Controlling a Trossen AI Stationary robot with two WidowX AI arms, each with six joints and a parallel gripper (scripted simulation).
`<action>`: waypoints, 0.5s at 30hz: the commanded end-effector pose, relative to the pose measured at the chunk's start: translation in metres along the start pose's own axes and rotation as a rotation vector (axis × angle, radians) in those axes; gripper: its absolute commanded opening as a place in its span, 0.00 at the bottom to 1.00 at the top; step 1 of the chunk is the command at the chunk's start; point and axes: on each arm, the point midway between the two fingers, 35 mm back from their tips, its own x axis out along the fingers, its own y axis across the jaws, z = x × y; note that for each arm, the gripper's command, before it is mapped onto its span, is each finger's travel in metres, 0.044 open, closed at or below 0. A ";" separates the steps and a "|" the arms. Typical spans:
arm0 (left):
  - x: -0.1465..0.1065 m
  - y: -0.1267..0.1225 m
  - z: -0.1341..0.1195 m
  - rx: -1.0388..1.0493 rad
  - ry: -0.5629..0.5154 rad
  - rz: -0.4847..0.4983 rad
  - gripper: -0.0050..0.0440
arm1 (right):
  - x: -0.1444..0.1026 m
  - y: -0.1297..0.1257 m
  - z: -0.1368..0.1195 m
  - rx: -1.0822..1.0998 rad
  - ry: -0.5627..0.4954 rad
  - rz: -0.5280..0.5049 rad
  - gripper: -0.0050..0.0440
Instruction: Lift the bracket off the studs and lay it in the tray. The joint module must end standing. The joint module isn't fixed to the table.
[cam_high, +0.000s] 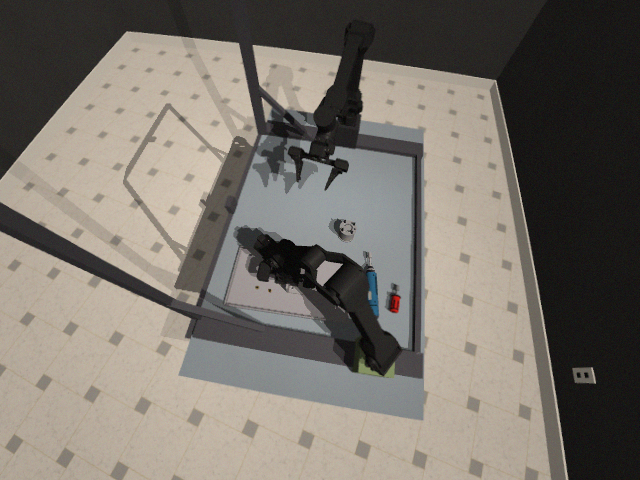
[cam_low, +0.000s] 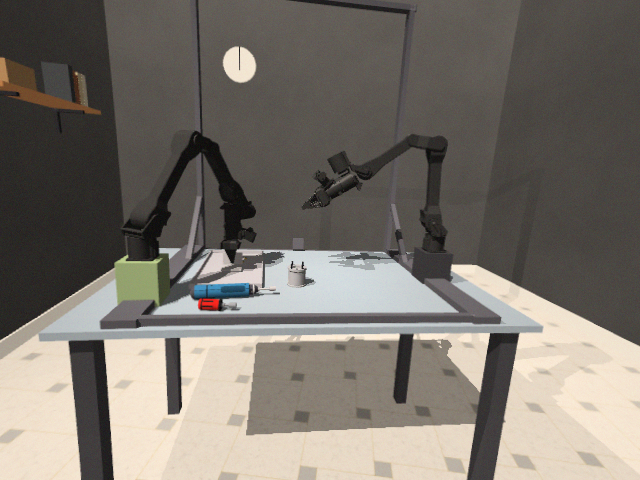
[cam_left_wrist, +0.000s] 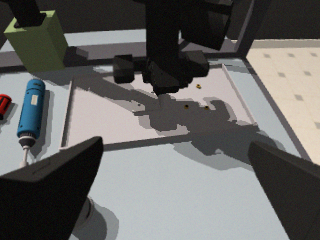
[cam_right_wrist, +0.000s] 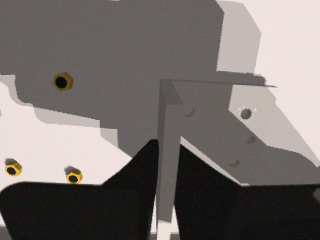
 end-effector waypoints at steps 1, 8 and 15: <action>-0.004 0.000 0.011 0.000 -0.027 -0.002 1.00 | -0.004 0.004 0.003 -0.003 -0.012 0.016 0.00; -0.004 0.000 0.011 0.000 -0.027 -0.002 1.00 | -0.008 0.006 0.004 -0.003 -0.019 0.026 0.30; -0.004 0.000 0.011 0.000 -0.027 -0.002 1.00 | -0.008 0.006 0.004 -0.003 -0.019 0.026 0.54</action>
